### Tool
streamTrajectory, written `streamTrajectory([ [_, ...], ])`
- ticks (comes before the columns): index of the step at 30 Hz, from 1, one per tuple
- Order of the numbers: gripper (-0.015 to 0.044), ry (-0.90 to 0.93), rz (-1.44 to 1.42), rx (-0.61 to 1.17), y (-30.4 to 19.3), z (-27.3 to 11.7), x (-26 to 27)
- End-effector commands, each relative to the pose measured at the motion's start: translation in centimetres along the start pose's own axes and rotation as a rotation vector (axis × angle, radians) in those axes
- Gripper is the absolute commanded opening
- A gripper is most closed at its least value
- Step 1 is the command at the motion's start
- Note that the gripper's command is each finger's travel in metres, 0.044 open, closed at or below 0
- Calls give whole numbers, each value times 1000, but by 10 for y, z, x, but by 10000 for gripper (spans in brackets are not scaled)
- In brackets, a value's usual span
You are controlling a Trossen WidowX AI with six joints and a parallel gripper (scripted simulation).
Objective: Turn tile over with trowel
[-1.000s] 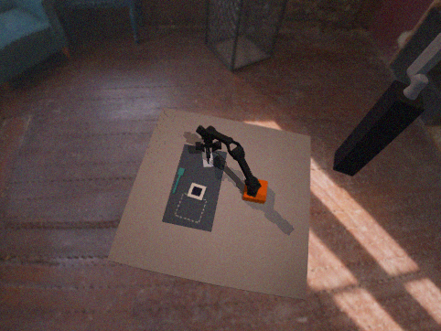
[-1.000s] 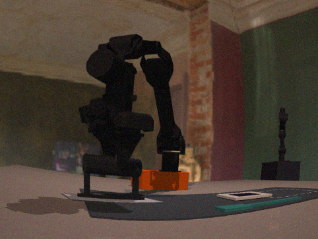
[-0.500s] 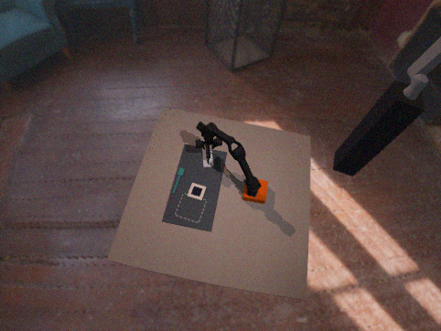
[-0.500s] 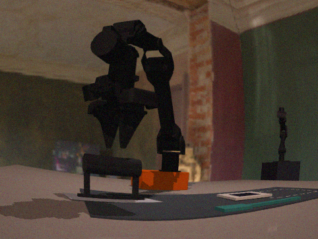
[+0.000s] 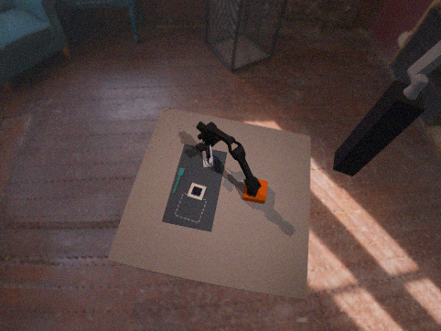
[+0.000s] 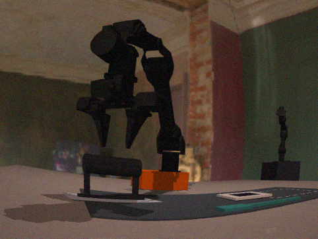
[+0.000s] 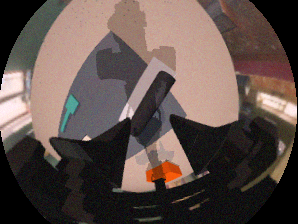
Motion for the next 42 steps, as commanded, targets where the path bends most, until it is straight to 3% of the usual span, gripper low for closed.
streamTrajectory([
  [1, 270, 1, -130, -1, 0, 0, 0],
  [42, 270, 0, -1550, -1, 3, 0, -2],
])
Point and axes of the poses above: the point midway between the two fingers, 35 mm back from their tips, its own z axis out along the fingers, its own x axis across the jaws, y = z × x, the point moved 9 cm from there along -z, back along the fingers, and after that the axes turned 9 degrees about -z, right-handed, at the moved point
